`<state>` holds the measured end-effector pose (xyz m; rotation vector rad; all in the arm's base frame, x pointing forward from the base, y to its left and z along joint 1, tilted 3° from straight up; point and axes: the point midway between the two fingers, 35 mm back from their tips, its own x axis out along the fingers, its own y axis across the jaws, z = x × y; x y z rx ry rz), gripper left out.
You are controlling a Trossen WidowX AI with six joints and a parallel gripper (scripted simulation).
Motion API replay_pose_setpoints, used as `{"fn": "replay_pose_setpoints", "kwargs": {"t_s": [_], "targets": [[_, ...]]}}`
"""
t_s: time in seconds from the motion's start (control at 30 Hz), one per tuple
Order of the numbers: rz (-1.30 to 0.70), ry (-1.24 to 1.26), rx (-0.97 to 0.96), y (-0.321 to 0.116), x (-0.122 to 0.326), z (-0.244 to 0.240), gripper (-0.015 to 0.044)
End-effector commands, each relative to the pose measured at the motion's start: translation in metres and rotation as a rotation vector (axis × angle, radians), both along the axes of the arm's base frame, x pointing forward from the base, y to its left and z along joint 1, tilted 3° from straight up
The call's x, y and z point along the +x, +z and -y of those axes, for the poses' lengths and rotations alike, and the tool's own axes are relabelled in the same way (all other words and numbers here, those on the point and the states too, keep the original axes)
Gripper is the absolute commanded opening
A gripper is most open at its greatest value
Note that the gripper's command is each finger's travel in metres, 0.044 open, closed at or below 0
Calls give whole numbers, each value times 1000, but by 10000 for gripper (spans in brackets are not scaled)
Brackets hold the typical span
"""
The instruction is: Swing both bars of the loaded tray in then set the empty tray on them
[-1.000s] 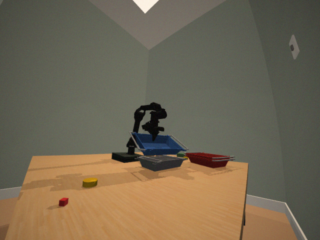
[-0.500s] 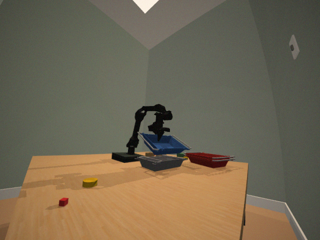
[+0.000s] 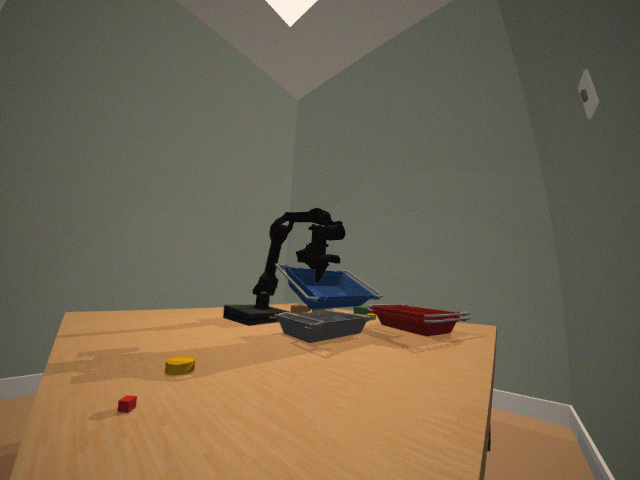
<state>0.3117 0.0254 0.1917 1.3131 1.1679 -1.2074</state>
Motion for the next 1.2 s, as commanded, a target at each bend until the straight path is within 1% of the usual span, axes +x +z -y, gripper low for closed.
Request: {"fn": "replay_pose_setpoints", "kwargs": {"t_s": [0.0, 0.9, 1.17], "targets": [[33, -4, -4, 8, 0, 1, 0], [33, -4, -4, 8, 2, 1, 0], [33, -4, -4, 1, 2, 1, 0]]}}
